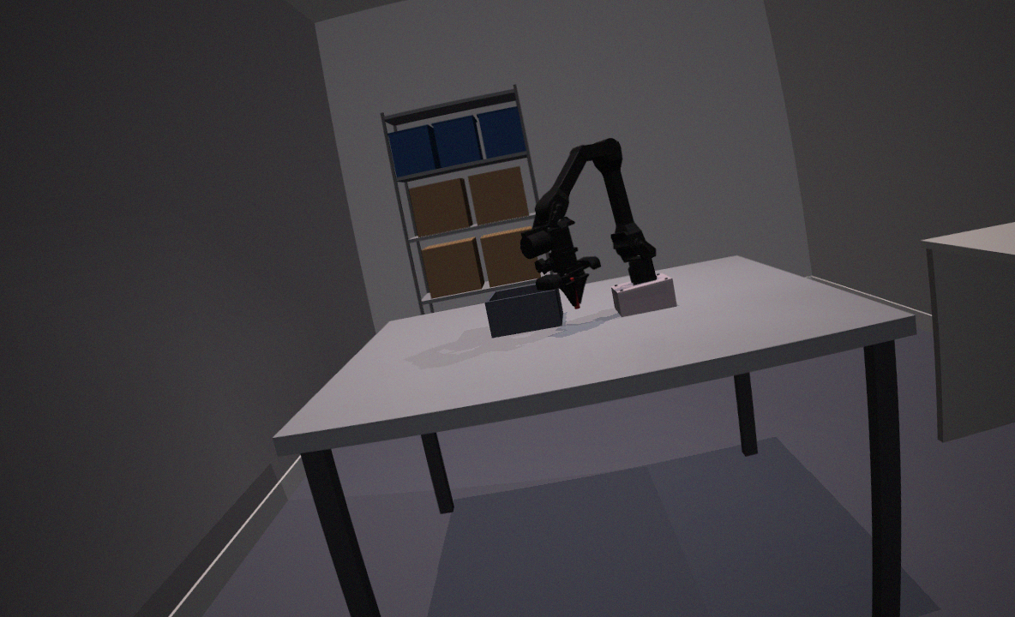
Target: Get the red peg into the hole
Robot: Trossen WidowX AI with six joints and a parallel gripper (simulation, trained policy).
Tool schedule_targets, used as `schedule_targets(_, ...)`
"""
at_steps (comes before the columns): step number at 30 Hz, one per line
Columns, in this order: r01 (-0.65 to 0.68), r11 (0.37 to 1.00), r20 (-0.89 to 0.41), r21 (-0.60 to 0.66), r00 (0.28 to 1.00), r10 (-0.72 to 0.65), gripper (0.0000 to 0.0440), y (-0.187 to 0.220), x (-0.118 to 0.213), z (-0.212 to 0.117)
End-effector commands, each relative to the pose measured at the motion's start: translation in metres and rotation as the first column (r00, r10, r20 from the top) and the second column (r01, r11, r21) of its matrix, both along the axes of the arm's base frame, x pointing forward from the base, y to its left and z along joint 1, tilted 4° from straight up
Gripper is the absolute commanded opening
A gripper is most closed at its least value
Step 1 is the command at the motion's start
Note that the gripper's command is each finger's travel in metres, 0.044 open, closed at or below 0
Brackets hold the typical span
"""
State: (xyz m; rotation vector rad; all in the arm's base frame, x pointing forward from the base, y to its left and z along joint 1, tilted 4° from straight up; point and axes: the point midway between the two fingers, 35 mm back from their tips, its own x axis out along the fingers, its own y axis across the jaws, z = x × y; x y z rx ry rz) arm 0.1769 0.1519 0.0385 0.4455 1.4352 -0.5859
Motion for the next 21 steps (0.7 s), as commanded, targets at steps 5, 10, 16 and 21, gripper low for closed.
schedule_targets(5, 0.015, 1.000, 0.072, 0.006, 0.997, -0.016, 0.0000, -0.002, 0.020, 0.036)
schedule_targets(10, 0.056, 0.998, 0.112, 0.006, 0.992, -0.056, 0.0000, -0.007, 0.034, 0.058)
schedule_targets(16, 0.125, 0.992, 0.152, 0.002, 0.981, -0.124, 0.0000, -0.021, 0.052, 0.073)
schedule_targets(21, 0.180, 0.984, 0.185, -0.002, 0.967, -0.176, 0.0000, -0.036, 0.070, 0.081)
